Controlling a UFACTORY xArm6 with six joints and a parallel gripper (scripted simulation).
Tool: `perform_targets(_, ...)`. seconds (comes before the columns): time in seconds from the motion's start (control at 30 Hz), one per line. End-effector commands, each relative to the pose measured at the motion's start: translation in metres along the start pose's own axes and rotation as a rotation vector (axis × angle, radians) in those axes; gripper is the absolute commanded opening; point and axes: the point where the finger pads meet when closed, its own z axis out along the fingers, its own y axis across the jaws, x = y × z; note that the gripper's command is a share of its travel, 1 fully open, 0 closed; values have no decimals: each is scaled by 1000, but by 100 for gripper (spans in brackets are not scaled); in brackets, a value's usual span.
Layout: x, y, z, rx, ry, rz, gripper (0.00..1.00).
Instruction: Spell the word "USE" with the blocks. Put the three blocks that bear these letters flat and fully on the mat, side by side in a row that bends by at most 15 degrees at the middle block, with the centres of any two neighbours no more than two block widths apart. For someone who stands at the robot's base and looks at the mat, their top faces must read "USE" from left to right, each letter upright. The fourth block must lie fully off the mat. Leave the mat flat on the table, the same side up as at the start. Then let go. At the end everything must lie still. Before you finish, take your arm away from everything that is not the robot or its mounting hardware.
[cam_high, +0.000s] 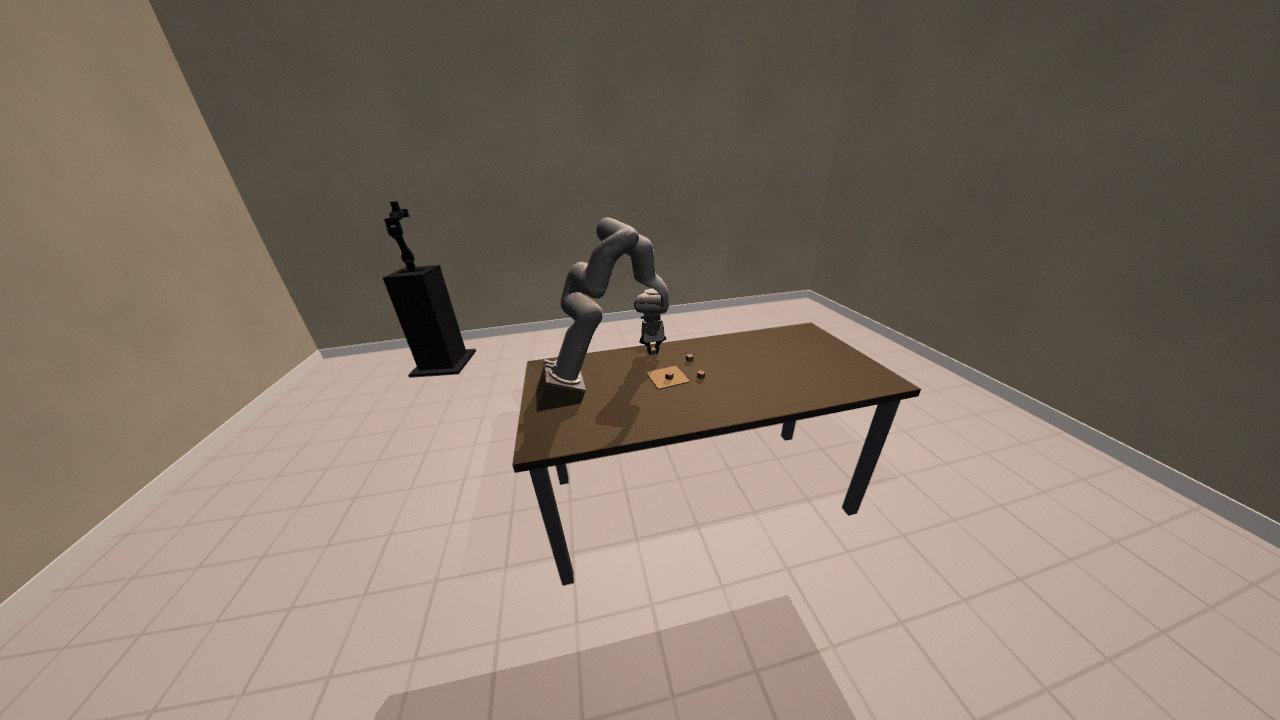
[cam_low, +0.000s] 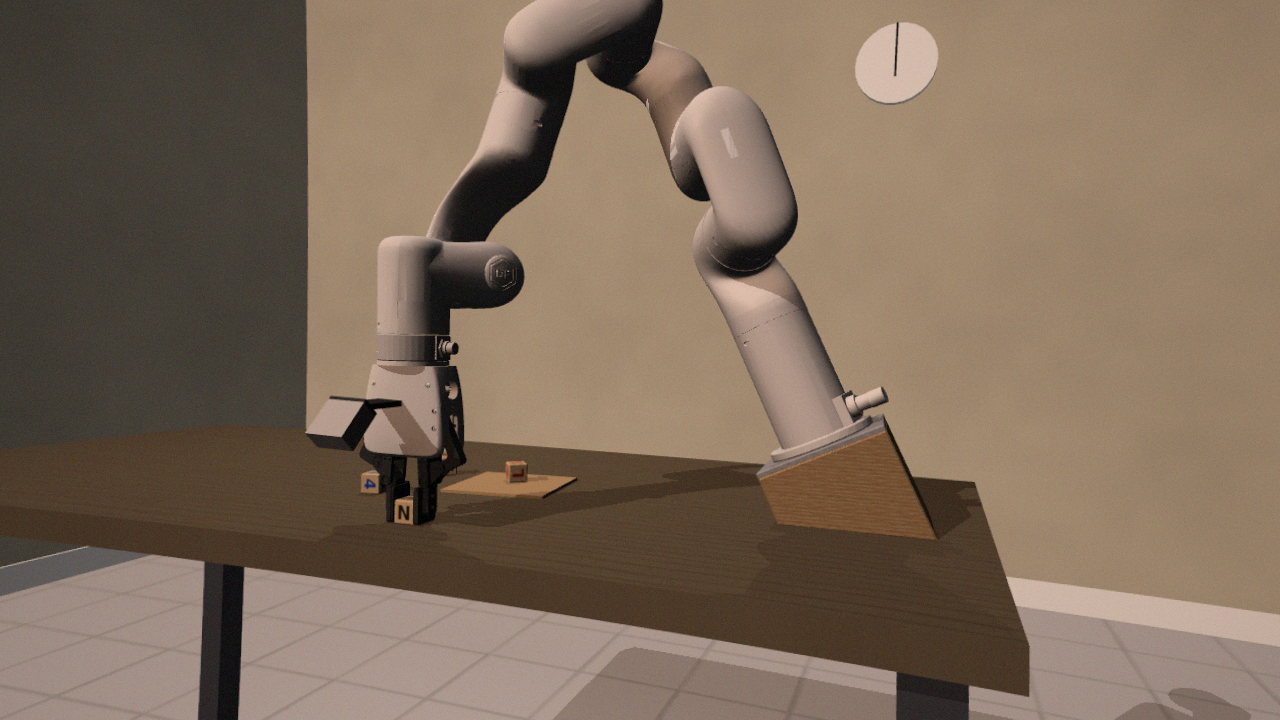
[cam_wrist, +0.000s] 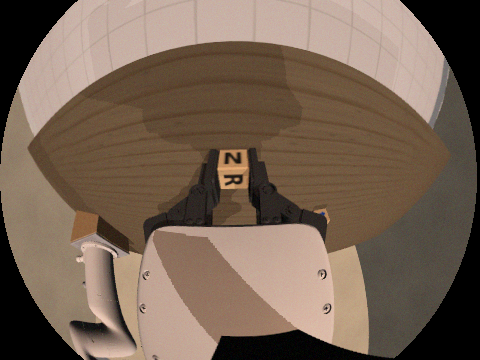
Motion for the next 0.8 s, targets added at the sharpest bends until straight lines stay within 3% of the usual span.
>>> perform_targets(0.0,1,1,-1,-3,2,0,21)
perform_targets(0.47,1,1,-11,-3,2,0,21)
perform_targets(0.77,1,1,-73,-3,2,0,21)
